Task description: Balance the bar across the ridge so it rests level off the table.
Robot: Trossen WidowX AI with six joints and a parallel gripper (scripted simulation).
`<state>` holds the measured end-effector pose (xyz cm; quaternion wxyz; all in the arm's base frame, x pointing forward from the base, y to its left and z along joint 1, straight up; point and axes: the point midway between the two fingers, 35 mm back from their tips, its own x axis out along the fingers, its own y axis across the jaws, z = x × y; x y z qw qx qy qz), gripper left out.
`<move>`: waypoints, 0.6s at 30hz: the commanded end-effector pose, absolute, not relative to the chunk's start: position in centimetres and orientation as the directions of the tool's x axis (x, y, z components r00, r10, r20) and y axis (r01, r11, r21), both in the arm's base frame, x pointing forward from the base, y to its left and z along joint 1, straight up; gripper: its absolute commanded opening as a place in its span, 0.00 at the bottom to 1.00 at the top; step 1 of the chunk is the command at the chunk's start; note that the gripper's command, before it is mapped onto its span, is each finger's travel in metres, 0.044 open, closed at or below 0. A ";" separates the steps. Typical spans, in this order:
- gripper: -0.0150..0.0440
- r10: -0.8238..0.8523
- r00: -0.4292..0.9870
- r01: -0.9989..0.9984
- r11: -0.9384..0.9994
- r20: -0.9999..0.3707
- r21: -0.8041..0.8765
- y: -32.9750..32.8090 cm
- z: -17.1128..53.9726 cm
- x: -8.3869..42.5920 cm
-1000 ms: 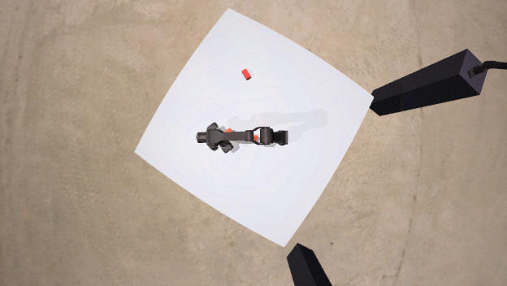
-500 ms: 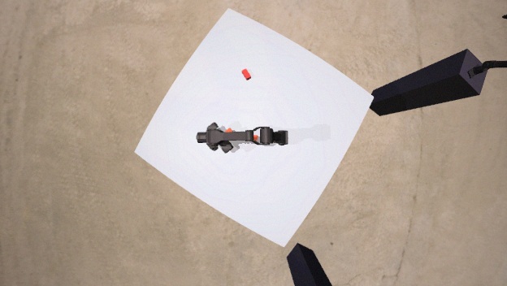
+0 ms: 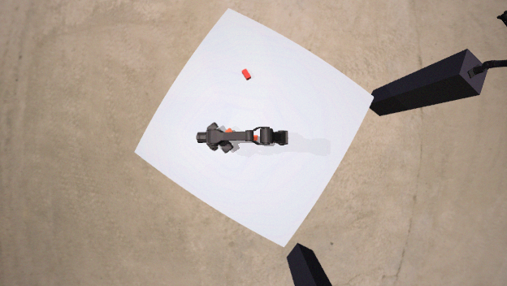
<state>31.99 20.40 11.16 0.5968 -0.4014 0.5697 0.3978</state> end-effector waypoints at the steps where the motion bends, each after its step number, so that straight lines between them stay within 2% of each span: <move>1: 0.55 0.017 0.034 -0.932 0.361 -0.999 -0.025 20.4 11.1 32.0; 16: 0.57 0.017 0.034 -0.932 0.361 -0.999 -0.025 20.4 11.1 32.0; 18: 0.66 0.017 0.034 -0.932 0.361 -0.999 -0.025 20.4 11.1 32.0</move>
